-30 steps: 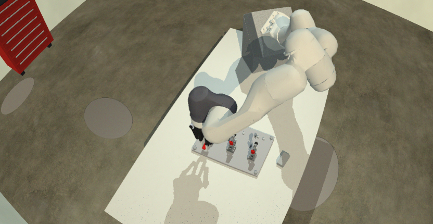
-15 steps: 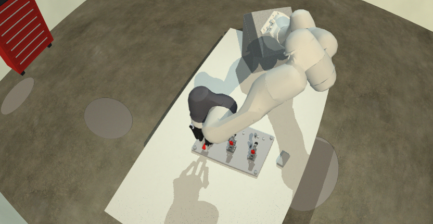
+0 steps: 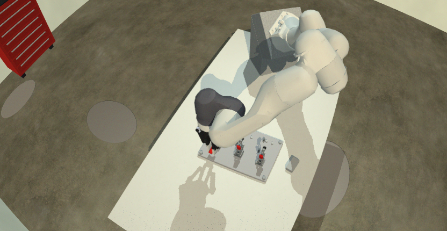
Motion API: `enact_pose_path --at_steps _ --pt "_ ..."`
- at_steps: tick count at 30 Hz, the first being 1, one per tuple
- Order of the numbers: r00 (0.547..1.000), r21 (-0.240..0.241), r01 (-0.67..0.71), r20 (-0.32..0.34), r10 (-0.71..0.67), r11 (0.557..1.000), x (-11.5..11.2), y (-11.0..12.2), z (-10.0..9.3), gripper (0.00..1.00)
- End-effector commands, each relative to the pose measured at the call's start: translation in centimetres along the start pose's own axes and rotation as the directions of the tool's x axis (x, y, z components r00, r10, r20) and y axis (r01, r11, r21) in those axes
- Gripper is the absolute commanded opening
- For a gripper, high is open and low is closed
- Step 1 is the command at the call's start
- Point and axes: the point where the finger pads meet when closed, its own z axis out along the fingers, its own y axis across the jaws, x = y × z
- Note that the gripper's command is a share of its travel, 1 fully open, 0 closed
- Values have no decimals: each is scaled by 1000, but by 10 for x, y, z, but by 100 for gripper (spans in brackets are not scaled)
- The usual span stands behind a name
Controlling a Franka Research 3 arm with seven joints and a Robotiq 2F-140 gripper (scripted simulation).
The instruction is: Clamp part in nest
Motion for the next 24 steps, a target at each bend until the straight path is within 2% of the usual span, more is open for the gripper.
enact_pose_path --at_steps 1,24 --pt "1000 -1 2 2 -2 1000 1 0 -5 0" --pt "1000 -1 2 2 -2 1000 16 0 -21 0"
